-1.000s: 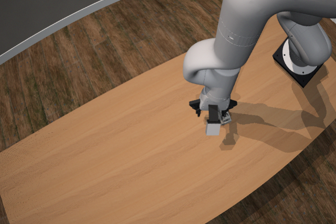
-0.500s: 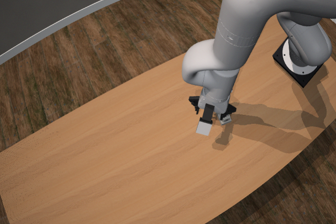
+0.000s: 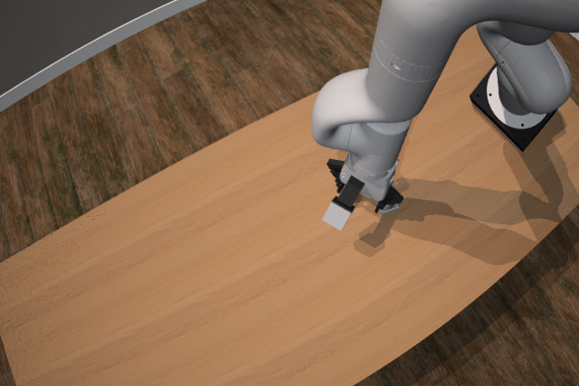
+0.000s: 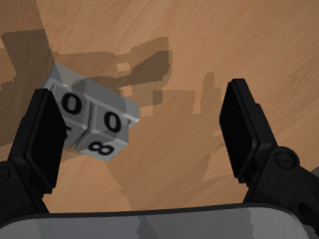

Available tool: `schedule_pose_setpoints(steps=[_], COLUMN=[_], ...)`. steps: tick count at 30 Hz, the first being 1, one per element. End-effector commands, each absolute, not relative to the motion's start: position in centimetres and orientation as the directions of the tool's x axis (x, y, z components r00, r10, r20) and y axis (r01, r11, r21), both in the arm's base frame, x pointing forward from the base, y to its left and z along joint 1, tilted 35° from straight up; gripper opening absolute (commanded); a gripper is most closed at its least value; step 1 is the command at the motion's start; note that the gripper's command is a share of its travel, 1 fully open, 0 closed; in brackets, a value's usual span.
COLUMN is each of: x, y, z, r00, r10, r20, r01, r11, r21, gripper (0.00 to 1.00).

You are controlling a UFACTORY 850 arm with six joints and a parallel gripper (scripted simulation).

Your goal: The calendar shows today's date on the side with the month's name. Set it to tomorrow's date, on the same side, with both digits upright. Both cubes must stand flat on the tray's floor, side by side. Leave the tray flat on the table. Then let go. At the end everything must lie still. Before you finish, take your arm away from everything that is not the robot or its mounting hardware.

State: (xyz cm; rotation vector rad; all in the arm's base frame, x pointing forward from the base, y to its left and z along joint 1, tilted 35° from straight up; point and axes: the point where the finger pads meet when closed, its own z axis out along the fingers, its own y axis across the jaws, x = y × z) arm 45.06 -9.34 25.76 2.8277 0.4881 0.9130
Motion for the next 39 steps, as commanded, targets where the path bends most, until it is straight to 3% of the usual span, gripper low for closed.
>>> schedule_pose_setpoints(steps=[1,23,39], x=[45.3,45.8,46.8], y=[-9.4,-9.3,-9.4], z=[26.0,26.3,24.8], r00=[0.797,0.806,0.806], r10=[0.218,-0.147,-0.153], r20=[0.563,0.573,0.572], r01=[0.174,-0.124,-0.129], r11=[-0.976,-0.989,-0.988], r21=[0.132,-0.079,-0.083], gripper=[1.00,1.00,1.00])
